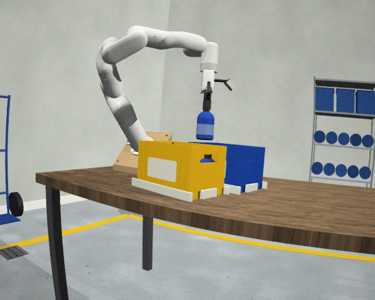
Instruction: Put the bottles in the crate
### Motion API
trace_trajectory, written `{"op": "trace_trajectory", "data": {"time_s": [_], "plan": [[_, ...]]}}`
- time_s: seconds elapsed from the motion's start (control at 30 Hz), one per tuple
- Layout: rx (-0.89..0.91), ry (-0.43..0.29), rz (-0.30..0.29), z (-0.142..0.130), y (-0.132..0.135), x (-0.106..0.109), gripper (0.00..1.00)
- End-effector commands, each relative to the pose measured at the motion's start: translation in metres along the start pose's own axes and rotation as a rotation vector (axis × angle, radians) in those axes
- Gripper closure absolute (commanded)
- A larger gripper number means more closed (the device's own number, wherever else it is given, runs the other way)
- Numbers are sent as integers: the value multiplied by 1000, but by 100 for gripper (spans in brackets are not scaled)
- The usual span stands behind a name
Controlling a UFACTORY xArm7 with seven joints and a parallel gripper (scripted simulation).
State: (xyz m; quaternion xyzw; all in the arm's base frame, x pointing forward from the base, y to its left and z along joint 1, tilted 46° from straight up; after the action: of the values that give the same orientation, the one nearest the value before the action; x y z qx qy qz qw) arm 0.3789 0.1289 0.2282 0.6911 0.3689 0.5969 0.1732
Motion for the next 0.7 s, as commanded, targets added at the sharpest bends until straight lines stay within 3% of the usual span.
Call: {"op": "trace_trajectory", "data": {"time_s": [0.0, 0.67], "plan": [[1, 5, 1, 1, 0, 2, 100], [0, 5, 1, 0, 0, -10, 100]]}}
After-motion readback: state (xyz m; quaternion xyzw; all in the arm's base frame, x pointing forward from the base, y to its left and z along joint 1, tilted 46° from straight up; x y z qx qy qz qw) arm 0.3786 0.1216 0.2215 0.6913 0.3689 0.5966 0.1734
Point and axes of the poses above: the point where the finger pads meet when closed, its own x axis back along the fingers, its own y axis across the jaws, z = x × y, the point moved 5 cm from there along x, back along the fingers, and after that the axes turned 11 degrees about -x, right-handed, at the moved point
